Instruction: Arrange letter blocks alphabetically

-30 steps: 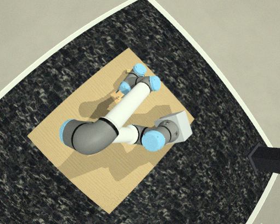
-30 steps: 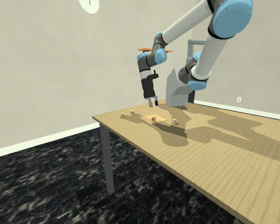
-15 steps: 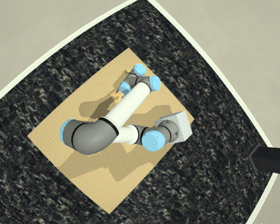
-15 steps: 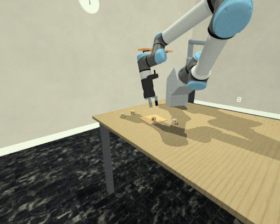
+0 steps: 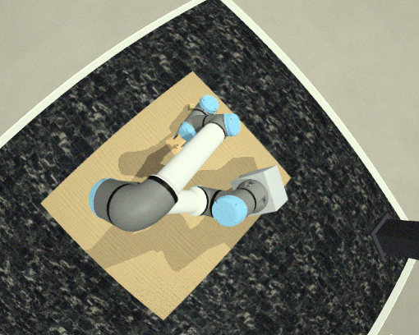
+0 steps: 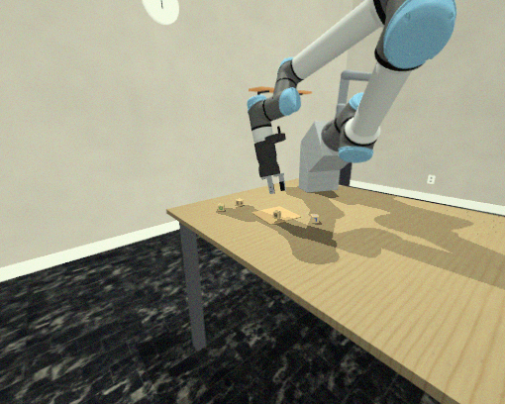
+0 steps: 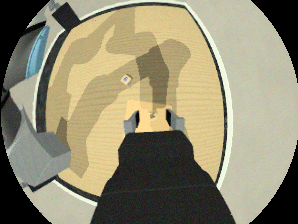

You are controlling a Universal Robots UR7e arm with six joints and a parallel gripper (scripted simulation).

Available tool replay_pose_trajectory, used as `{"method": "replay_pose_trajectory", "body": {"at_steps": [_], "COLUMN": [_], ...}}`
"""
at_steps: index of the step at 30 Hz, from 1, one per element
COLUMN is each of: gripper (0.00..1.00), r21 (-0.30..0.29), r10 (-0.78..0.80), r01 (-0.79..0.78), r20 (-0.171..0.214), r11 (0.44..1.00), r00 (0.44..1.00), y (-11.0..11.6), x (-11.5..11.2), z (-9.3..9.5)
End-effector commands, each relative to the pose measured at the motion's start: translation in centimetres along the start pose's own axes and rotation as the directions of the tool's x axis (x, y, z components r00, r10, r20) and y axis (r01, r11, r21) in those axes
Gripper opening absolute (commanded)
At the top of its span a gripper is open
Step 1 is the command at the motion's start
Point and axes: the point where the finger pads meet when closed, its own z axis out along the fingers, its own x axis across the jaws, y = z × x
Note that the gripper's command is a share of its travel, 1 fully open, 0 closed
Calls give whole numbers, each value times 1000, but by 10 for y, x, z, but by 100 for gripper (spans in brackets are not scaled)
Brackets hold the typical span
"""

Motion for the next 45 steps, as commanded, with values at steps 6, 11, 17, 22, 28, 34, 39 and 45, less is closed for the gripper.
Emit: {"method": "replay_pose_trajectory", "body": {"at_steps": [6,11,17,22,28,34,39,45], "gripper": [100,100,100,100,100,100,100,100], "r21": [1,1,0,0,-1,-1,-1,-1], "r10": [0,0,-1,-1,0,0,0,0], "r01": [0,0,1,1,0,0,0,0], "r20": [1,1,1,0,-1,-1,-1,-1], "r11": [1000,1000,1000,1000,1000,1000,1000,1000], "r00": [1000,1000,1000,1000,1000,1000,1000,1000], "y": [0,0,9,22,70,133,162,204], "x": [0,0,8,19,51,83,94,107], "z": [1,1,-4,-10,-29,-46,-52,-57]}}
